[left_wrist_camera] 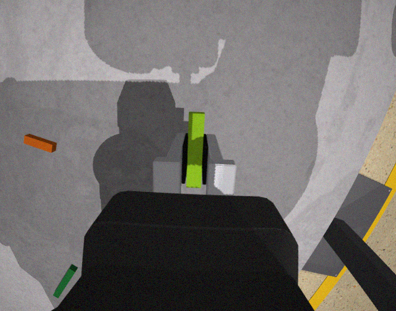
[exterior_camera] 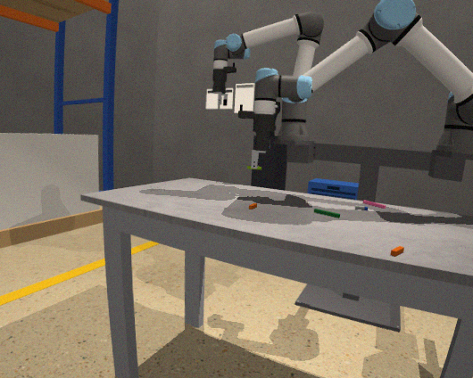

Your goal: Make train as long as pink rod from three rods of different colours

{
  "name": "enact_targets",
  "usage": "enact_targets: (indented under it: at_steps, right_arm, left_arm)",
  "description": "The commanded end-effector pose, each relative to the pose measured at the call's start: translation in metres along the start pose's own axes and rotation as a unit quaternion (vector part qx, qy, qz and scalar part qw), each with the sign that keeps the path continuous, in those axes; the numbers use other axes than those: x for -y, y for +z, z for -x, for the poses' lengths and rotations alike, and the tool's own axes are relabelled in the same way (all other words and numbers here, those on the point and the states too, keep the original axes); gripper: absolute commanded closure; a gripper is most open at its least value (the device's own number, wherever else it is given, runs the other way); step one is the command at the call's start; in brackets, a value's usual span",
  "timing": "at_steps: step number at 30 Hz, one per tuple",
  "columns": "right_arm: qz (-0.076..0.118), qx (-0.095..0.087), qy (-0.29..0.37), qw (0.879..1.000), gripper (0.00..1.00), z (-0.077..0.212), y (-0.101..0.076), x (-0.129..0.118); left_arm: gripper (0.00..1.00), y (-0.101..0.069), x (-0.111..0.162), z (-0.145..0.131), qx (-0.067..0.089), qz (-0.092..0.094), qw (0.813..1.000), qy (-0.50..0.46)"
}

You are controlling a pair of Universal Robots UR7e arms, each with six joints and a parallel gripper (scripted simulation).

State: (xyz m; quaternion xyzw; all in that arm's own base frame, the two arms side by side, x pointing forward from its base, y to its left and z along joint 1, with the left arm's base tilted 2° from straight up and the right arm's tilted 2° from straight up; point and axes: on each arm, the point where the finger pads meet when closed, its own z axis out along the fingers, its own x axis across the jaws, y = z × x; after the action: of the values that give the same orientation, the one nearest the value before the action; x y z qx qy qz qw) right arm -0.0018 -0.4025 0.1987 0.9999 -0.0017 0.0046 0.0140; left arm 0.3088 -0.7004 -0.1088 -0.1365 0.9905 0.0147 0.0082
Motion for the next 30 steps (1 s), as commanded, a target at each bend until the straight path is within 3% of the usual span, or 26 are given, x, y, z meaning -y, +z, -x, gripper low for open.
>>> enact_targets:
  at_steps: [1, 7, 16, 18, 24, 30]
  right_arm:
    - [0.001, 0.000, 0.000, 1.000, 0.00, 0.000, -0.001, -0.001]
    - [0.001, 0.000, 0.000, 1.000, 0.00, 0.000, -0.001, -0.001]
    - [0.001, 0.000, 0.000, 1.000, 0.00, 0.000, -0.001, -0.001]
    - [0.001, 0.000, 0.000, 1.000, 0.00, 0.000, -0.001, -0.001]
    - [0.001, 0.000, 0.000, 1.000, 0.00, 0.000, -0.001, -0.001]
    - [0.001, 0.000, 0.000, 1.000, 0.00, 0.000, -0.001, -0.001]
  left_arm:
    - [0.76, -0.001, -0.003, 0.003, 0.002, -0.004, 0.999, -0.036]
    - [0.76, -0.001, -0.026, 0.017, 0.001, -0.004, 0.985, -0.174]
    - [0.76, -0.001, -0.067, 0.036, 0.000, -0.004, 0.928, -0.373]
    - [0.76, -0.001, -0.067, 0.036, 0.000, -0.004, 0.928, -0.373]
    - [0.76, -0.001, -0.096, 0.047, 0.000, -0.004, 0.869, -0.495]
    - [0.76, -0.001, -0.126, 0.055, -0.001, -0.004, 0.797, -0.603]
